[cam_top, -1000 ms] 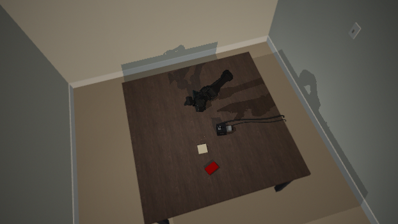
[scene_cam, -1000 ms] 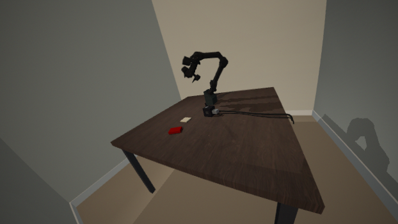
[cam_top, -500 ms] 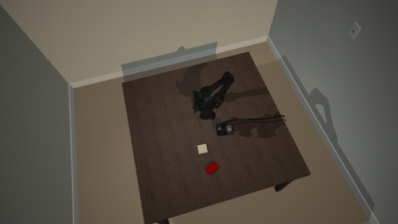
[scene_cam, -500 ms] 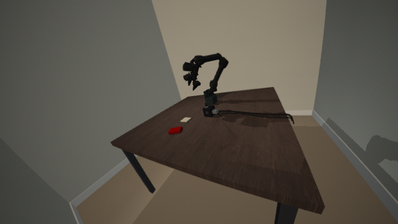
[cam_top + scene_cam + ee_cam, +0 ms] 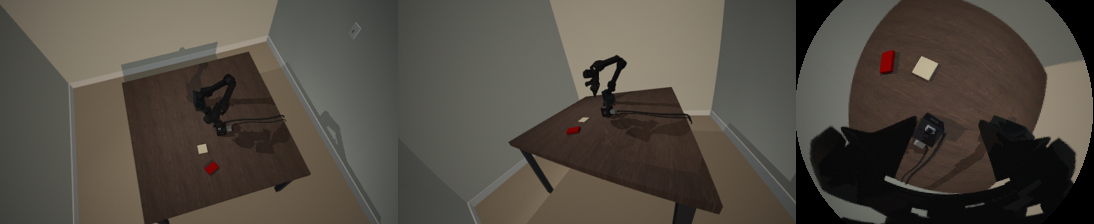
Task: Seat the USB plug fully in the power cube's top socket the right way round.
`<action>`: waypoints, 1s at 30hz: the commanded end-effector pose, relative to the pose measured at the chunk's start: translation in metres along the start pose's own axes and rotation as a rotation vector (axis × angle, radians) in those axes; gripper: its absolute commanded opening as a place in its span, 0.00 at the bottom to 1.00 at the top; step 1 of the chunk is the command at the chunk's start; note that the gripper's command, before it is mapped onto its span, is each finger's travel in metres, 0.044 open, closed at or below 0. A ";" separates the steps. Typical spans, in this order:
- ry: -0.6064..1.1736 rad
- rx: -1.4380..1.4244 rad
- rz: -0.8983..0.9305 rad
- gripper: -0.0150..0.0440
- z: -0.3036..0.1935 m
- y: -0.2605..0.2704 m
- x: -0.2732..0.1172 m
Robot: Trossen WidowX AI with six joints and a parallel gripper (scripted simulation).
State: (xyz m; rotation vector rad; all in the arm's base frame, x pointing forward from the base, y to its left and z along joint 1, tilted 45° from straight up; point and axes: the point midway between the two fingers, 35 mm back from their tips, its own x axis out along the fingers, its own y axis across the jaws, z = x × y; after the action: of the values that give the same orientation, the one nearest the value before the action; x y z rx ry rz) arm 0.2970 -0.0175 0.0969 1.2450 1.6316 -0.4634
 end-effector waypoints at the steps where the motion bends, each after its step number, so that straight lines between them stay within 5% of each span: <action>1: 0.263 0.541 -0.007 1.00 -0.057 0.037 0.030; 30: 0.268 0.551 -0.009 1.00 -0.062 0.038 0.037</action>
State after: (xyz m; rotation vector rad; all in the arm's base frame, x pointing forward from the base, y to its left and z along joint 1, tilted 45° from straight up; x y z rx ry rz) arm 0.3041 0.0605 0.1045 1.7620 1.7875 -0.8125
